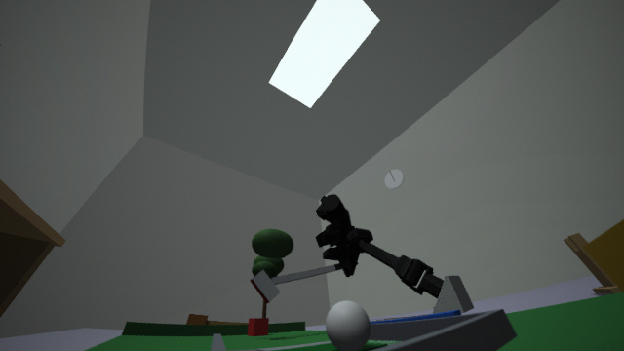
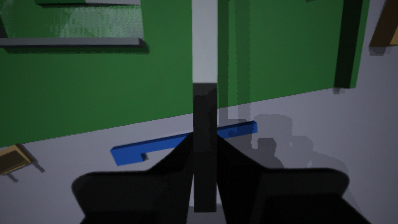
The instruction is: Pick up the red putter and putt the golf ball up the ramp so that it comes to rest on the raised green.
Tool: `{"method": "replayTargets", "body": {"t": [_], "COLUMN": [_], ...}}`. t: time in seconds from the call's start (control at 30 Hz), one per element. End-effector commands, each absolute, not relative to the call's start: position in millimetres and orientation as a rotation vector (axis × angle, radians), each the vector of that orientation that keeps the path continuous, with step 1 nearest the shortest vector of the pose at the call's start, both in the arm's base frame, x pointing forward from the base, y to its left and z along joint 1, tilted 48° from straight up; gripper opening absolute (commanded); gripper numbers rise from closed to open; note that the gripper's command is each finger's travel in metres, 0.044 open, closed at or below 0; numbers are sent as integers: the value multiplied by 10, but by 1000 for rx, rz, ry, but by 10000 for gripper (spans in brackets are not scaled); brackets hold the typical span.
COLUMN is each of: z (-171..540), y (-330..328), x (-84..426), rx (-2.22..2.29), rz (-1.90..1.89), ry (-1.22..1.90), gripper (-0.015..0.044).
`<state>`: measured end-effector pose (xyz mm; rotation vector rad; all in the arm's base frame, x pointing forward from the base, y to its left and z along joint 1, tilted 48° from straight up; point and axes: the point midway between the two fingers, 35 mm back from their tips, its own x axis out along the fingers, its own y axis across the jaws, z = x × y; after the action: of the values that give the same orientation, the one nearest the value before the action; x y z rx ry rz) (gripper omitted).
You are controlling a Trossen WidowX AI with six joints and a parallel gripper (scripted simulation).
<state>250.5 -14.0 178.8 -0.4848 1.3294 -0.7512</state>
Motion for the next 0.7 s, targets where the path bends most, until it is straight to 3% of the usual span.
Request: {"method": "replayTargets", "body": {"t": [0.0,0.67], "z": [1786,1786], "y": [-138,-138], "x": [2510,2510], "rx": [-486,-486], "rz": [-749,-749], "ry": [1328,1328], "gripper": [0,0]}}
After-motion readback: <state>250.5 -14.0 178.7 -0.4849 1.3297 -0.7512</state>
